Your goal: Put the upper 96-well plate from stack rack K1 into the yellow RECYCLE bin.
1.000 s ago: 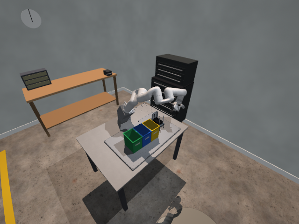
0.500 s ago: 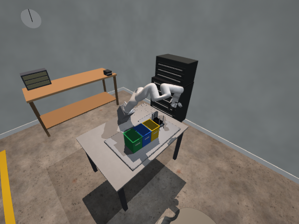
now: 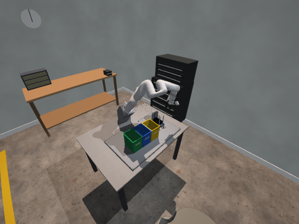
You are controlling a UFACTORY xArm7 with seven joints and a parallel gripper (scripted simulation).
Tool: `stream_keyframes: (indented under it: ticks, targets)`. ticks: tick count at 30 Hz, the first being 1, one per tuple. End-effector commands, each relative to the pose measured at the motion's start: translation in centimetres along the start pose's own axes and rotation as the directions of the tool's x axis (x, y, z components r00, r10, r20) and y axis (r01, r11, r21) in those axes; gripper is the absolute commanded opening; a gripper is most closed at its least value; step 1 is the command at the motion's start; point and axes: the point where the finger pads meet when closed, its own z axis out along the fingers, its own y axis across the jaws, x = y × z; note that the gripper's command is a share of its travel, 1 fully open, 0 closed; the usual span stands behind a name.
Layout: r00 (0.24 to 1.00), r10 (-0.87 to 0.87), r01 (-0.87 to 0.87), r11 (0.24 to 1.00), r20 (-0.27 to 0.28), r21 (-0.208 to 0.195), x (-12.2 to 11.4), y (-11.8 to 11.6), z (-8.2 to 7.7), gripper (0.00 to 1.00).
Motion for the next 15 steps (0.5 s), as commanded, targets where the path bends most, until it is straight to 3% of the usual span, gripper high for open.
stream_keyframes:
  ticks: [1,2,6,8,12,14,15]
  targets:
    - [0.999,-0.033,0.031,0.997,0.023,0.067,-1.9,-0.2,-0.7,1.0]
    - [0.998,-0.048,0.045,0.995,0.035,0.094,-2.4,-0.2,-0.8,1.0]
    - [0.998,-0.049,0.046,0.994,0.036,0.097,-3.5,-0.3,-1.1,1.0]
    - [0.996,-0.076,0.067,0.986,0.055,0.15,-4.5,-0.4,-1.2,1.0]
    - [0.996,-0.076,0.067,0.986,0.055,0.151,-5.5,-0.5,-1.4,1.0]
    - [0.993,-0.098,0.082,0.976,0.071,0.2,-6.5,-0.6,-1.4,1.0]
    - [0.993,-0.098,0.082,0.976,0.071,0.2,-7.0,-0.7,-1.5,1.0]
